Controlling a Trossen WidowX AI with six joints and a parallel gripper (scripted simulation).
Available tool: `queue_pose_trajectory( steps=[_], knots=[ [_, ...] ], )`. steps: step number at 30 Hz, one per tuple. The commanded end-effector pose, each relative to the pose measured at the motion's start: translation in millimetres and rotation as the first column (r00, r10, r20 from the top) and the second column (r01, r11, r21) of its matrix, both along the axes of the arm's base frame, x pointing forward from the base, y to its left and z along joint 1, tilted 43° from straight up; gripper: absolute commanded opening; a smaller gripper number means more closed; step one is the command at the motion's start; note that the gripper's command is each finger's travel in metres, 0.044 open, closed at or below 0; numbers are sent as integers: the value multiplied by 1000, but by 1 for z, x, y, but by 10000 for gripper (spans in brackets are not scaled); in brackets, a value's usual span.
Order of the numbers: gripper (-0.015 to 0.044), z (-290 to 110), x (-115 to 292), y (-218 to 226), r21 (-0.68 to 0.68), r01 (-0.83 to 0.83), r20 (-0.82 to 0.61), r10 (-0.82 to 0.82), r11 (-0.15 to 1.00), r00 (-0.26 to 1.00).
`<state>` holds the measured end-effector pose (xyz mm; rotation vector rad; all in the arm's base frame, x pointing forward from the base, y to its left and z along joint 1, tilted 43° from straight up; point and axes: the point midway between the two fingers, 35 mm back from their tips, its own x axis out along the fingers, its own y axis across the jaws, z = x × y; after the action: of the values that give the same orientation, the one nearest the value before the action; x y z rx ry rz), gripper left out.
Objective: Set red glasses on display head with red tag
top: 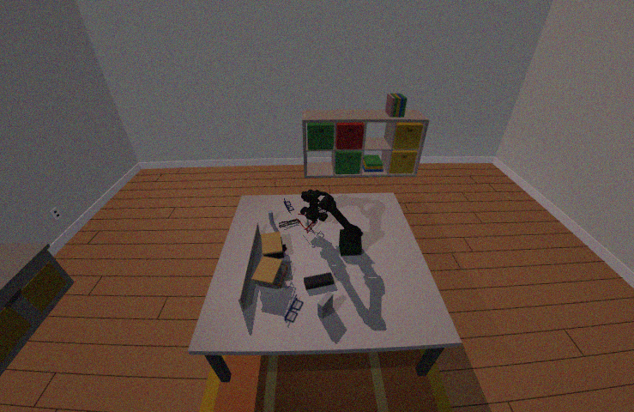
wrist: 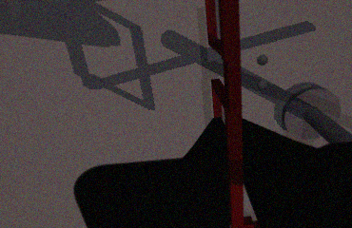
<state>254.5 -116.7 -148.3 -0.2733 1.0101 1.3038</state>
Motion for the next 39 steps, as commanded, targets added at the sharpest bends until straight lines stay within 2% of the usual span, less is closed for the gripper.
queue_pose_trajectory(
  steps=[1, 39],
  knots=[
    [0, 4, 2, 2, 0, 7, 6, -7, 1000, 1000],
    [0, 7, 2, 5, 0, 7, 6, -7, 1000, 1000]
  ],
)
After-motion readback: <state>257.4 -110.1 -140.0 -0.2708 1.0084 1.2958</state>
